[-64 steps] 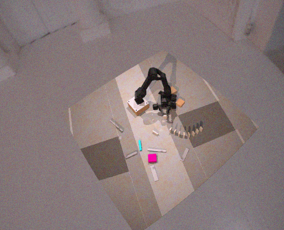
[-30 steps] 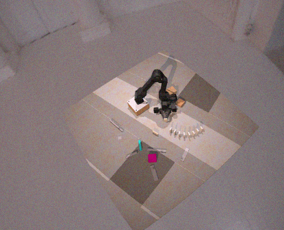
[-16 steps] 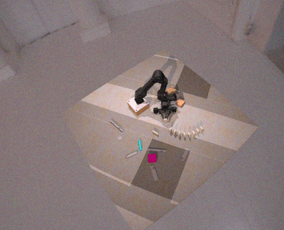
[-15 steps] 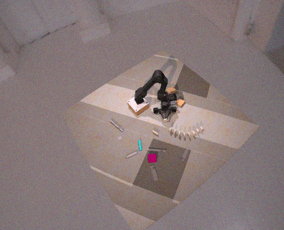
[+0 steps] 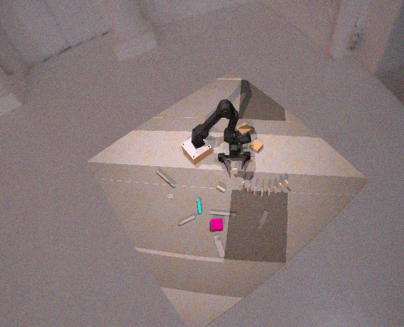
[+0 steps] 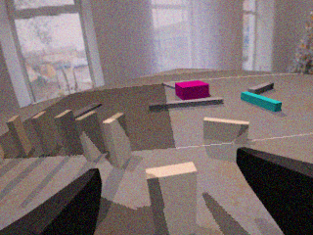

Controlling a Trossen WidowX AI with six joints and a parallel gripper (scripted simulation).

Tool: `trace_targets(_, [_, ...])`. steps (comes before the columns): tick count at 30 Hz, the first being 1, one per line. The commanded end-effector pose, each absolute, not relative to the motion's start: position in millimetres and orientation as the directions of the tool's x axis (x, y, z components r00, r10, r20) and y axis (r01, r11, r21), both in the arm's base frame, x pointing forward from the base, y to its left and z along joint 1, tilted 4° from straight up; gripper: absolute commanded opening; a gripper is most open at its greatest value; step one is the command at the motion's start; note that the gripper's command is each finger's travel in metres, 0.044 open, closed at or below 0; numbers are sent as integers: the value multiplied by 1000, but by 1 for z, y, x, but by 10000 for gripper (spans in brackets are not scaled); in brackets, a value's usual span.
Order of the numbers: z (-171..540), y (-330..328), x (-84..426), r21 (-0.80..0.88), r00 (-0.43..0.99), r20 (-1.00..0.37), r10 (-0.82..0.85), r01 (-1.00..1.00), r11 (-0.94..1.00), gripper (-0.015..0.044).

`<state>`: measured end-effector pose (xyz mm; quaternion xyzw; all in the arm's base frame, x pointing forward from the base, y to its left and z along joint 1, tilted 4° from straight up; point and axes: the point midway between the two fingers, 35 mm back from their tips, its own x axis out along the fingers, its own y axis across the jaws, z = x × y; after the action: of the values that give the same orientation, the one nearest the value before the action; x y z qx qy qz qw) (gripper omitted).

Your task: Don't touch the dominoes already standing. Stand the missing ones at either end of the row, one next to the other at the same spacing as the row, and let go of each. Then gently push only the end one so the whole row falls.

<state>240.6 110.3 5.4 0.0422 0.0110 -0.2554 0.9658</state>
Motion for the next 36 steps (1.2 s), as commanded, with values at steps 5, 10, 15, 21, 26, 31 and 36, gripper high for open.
trace_targets(5, [14,111,240,67,868,-39,-495,496,866,440])
trace_targets(10, [50,110,238,76,869,-43,-493,495,866,440])
trace_targets(15, [54,109,239,70,867,-58,-495,498,864,440])
trace_targets(21, [33,103,274,-105,680,-526,-510,544,833,440])
trace_targets(26, [43,95,279,-121,383,-856,-348,506,854,440])
trace_targets(31, [88,94,264,34,115,-993,-25,489,872,440])
trace_targets(36, [97,95,261,67,88,-996,27,491,869,440])
